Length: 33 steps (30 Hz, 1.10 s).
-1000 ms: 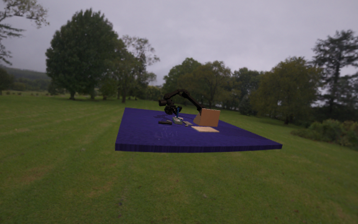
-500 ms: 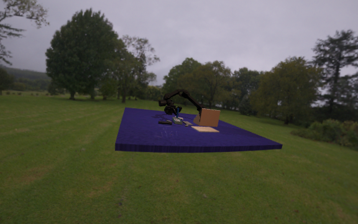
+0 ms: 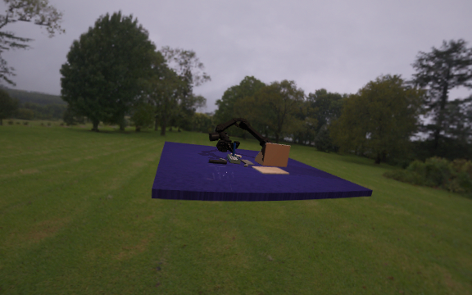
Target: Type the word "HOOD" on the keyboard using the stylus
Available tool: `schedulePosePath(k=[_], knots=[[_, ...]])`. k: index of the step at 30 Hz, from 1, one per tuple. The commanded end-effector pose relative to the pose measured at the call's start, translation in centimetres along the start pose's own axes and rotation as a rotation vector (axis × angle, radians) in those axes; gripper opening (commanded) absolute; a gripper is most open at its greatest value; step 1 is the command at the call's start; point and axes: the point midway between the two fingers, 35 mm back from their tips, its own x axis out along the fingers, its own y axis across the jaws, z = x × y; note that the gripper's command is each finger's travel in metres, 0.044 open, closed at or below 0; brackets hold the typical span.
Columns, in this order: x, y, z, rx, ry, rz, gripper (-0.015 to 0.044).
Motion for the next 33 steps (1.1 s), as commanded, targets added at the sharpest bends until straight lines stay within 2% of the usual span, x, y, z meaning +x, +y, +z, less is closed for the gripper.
schedulePosePath(k=[1, 33], knots=[[0.12, -0.01, 0.16, -0.003, -0.002, -0.001, 0.0081], [0.47, -0.01, 0.77, -0.003, -0.003, -0.001, 0.0081]])
